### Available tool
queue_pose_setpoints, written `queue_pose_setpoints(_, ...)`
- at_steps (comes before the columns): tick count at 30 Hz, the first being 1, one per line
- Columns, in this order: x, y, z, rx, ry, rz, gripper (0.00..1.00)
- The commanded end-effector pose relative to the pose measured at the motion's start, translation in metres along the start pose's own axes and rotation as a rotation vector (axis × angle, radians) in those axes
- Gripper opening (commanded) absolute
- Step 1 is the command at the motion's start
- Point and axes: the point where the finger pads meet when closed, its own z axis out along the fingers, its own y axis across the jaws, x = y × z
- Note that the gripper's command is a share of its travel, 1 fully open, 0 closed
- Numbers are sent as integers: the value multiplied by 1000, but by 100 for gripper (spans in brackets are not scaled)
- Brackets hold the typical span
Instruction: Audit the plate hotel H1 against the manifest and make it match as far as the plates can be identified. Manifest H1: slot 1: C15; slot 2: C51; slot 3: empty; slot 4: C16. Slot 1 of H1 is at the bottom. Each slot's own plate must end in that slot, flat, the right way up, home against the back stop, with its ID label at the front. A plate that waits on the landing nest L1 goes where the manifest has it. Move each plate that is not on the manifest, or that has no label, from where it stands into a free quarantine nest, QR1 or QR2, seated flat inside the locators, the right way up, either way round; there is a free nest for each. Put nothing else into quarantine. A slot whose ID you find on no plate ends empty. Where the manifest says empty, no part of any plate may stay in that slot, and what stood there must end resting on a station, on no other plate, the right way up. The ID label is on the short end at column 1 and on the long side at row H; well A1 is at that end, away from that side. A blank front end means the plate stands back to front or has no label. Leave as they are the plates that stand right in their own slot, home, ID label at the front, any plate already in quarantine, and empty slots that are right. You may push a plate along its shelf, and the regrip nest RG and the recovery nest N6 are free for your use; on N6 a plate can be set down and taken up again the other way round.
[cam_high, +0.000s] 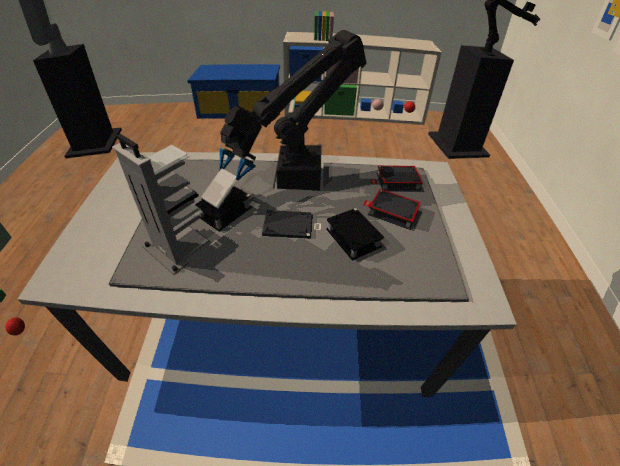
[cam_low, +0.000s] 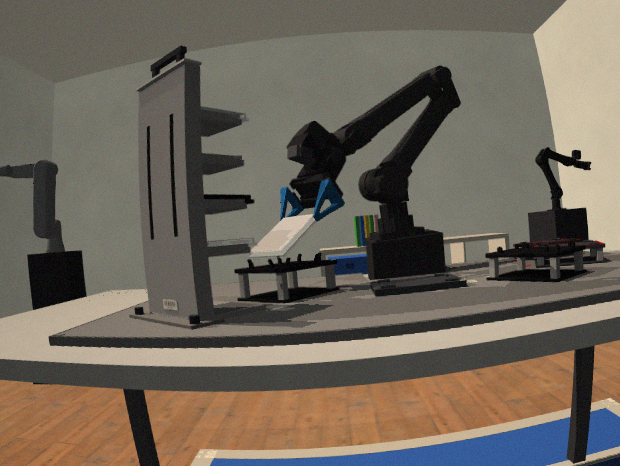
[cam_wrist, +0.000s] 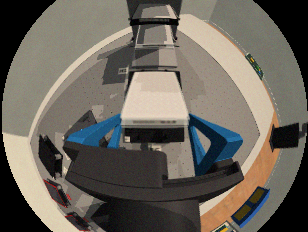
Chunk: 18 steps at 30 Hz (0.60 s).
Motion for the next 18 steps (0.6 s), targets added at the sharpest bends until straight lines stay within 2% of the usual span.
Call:
queue_pose_setpoints(1, -10, 0, 2, 0, -24, -4, 86)
queue_pose_setpoints(5, -12, -1, 2, 1, -31, -6, 86)
queue_pose_setpoints(8, -4, 1, 5, -2, -19, -3, 86)
queue_pose_setpoints(11, -11, -1, 4, 2, -32, -7, 86)
queue_pose_setpoints(13, -2, 1, 6, -1, -19, -2, 86)
queue_pose_setpoints(17, -2, 1, 7, -2, -19, -2, 86)
queue_pose_setpoints(18, -34, -7, 2, 12, -70, -18, 86)
